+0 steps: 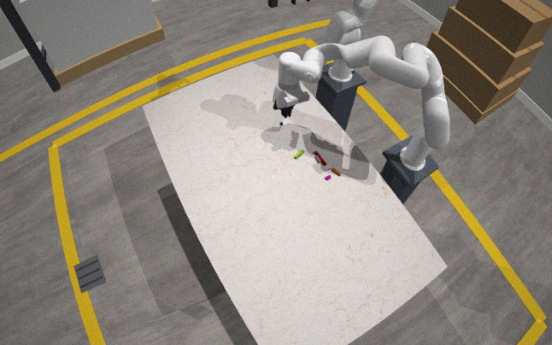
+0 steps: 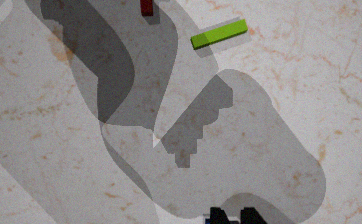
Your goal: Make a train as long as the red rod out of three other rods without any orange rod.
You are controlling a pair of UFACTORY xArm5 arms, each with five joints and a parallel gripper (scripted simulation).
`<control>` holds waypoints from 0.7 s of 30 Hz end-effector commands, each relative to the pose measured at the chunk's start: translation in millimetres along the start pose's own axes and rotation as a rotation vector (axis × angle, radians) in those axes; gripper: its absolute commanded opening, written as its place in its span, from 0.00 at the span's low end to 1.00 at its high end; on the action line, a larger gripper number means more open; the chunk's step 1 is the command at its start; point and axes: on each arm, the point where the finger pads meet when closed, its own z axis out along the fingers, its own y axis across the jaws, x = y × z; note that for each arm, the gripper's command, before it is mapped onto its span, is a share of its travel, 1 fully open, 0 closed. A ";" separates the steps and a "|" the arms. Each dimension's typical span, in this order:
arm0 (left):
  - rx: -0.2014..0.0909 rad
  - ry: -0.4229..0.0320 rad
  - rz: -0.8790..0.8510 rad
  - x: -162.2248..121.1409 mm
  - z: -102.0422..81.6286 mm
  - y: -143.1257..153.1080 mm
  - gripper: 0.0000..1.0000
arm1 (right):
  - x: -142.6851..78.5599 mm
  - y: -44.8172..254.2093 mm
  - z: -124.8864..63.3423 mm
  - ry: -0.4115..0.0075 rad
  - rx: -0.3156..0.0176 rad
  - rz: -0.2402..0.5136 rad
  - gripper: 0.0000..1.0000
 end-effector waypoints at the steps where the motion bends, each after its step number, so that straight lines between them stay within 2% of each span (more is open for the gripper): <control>1: -0.004 -0.003 0.000 -1.1 6.7 1.2 0.06 | 0.8 0.0 -1.3 0.004 0.000 0.000 1.00; 14: -0.004 -0.003 0.000 -2.1 60.9 1.9 0.06 | 0.8 0.0 -1.3 0.004 0.000 0.000 1.00; 21: -0.004 -0.003 0.000 -2.3 73.4 2.1 0.06 | 0.8 0.0 -1.3 0.004 0.000 0.000 1.00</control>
